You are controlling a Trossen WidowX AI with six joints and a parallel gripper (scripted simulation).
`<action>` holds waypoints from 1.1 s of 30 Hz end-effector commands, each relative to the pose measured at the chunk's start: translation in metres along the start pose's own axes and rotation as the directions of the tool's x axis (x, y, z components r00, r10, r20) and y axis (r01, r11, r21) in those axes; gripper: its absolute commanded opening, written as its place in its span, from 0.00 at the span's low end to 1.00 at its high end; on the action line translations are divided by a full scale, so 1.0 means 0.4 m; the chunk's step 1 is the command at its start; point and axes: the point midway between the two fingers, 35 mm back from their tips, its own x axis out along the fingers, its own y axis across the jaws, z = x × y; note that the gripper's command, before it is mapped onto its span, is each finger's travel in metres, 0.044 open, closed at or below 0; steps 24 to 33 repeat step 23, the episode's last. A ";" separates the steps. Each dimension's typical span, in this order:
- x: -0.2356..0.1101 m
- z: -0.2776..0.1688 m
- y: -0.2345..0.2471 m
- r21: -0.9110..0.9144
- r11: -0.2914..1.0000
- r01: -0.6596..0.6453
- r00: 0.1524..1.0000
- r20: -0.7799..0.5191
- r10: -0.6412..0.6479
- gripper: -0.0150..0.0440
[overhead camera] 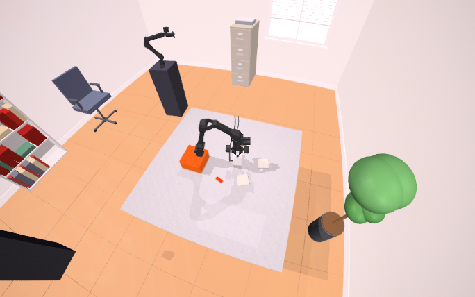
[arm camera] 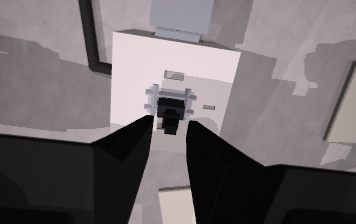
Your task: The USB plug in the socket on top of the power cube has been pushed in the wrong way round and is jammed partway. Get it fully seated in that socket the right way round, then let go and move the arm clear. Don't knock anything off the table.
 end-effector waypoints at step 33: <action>-0.028 0.000 -0.001 0.000 1.000 0.000 1.000 0.000 0.000 0.42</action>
